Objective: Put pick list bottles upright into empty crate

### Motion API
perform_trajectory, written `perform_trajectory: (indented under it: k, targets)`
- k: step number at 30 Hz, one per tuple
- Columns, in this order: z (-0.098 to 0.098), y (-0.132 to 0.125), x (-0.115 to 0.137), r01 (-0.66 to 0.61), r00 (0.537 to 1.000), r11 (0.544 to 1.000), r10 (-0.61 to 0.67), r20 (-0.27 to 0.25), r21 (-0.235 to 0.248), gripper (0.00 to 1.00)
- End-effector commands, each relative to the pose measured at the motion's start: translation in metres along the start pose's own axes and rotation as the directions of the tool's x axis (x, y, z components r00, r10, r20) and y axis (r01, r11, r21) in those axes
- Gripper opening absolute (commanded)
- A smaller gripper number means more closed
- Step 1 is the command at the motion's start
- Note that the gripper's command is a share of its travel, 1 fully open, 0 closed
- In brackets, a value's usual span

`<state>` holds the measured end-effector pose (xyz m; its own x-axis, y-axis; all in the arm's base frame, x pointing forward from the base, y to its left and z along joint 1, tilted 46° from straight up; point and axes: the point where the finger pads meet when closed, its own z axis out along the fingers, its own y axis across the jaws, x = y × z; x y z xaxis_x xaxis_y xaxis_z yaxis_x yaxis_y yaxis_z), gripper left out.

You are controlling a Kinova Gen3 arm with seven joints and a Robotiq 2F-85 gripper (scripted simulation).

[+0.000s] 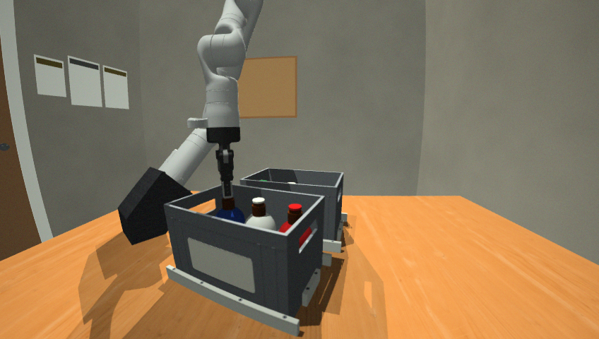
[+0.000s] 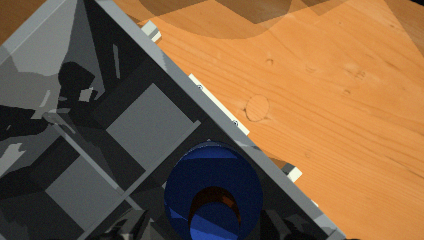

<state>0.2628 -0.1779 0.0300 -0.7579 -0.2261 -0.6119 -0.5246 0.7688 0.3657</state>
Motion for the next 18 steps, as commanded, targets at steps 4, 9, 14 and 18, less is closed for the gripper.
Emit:
perform_trajectory:
  k: [4, 9, 14, 18]
  targets:
    - [0.012, 0.001, -0.002, 0.004, 1.0, 1.0, -0.004, 0.004, -0.005, 0.67]
    - [0.017, 0.001, -0.002, 0.004, 1.0, 1.0, -0.004, 0.004, -0.005, 0.67]
    - [0.022, 0.001, -0.002, 0.004, 1.0, 1.0, -0.004, 0.004, -0.005, 0.67]
    - [0.028, 0.001, -0.002, 0.004, 1.0, 1.0, -0.004, 0.004, -0.005, 0.67]
